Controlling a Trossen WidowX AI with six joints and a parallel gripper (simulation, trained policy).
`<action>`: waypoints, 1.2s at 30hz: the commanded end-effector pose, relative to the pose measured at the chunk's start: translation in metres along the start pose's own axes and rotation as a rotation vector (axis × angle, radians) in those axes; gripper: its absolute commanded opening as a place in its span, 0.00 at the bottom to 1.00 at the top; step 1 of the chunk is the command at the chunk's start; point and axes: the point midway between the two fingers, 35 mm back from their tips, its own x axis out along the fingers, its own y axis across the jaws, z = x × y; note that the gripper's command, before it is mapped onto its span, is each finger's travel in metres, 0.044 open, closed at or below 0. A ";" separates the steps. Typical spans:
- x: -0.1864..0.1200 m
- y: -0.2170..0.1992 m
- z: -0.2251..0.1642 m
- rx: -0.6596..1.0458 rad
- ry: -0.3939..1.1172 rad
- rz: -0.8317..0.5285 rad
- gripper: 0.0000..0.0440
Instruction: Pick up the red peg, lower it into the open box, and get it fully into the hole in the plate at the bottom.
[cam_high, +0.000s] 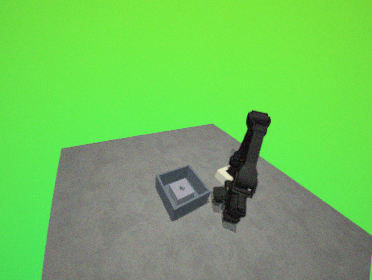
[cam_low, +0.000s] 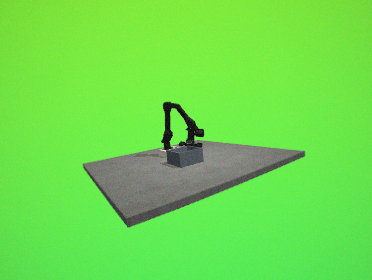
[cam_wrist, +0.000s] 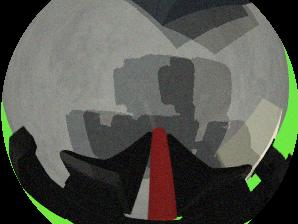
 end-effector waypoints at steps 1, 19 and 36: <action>0.004 -0.005 0.002 -0.013 -0.013 -0.046 0.00; -0.068 0.009 0.037 -0.018 -0.155 0.042 0.00; -0.135 0.004 0.093 0.123 -0.255 0.100 0.00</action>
